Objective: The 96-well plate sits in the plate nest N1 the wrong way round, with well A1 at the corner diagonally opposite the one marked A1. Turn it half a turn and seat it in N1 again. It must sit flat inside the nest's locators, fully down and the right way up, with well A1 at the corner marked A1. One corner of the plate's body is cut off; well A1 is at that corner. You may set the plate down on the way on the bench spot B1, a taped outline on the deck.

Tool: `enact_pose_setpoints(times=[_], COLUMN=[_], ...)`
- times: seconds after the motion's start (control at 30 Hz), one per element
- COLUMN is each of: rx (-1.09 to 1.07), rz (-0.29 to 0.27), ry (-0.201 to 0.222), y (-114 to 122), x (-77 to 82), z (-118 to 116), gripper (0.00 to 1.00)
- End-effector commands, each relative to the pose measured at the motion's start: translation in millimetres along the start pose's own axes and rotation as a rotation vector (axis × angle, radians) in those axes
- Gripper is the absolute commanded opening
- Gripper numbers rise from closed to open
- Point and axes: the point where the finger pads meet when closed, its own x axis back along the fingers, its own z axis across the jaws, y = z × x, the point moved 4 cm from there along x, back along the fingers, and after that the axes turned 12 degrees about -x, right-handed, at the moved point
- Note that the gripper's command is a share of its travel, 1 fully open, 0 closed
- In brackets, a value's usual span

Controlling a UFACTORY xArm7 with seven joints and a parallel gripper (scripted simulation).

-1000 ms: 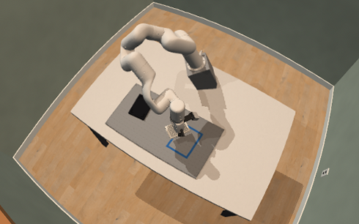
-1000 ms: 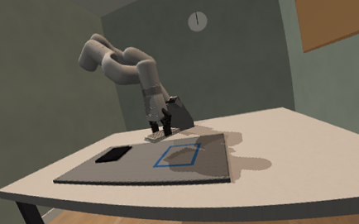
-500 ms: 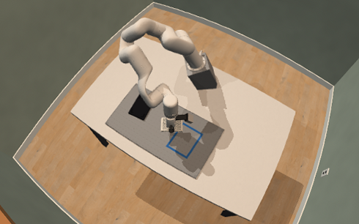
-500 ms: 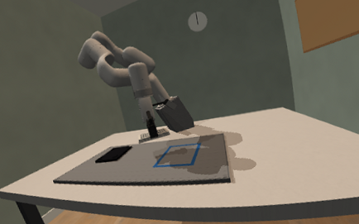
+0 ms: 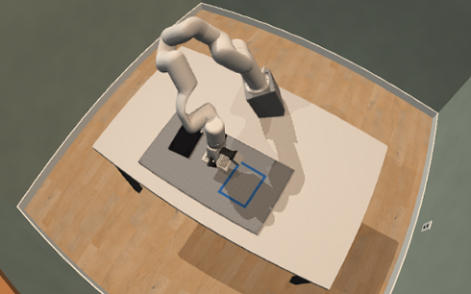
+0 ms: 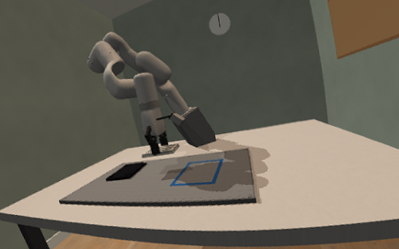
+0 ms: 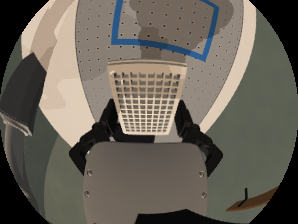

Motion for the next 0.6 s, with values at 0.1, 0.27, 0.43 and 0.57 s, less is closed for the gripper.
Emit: enact_pose_setpoints(times=[0.1, 0.27, 0.43, 0.57], rx=[-0.248, -0.381, -0.548, -0.681], rz=[0.006, 0.007, 0.008, 0.009], ry=[0.016, 0.016, 0.015, 0.015], y=[24.2, 37.6, 54.3, 67.7], x=[2.2, 2.6, 3.0, 3.4], z=[-0.5, -0.8, -1.2, -1.5], gripper=[0.0, 0.0, 0.0, 0.0])
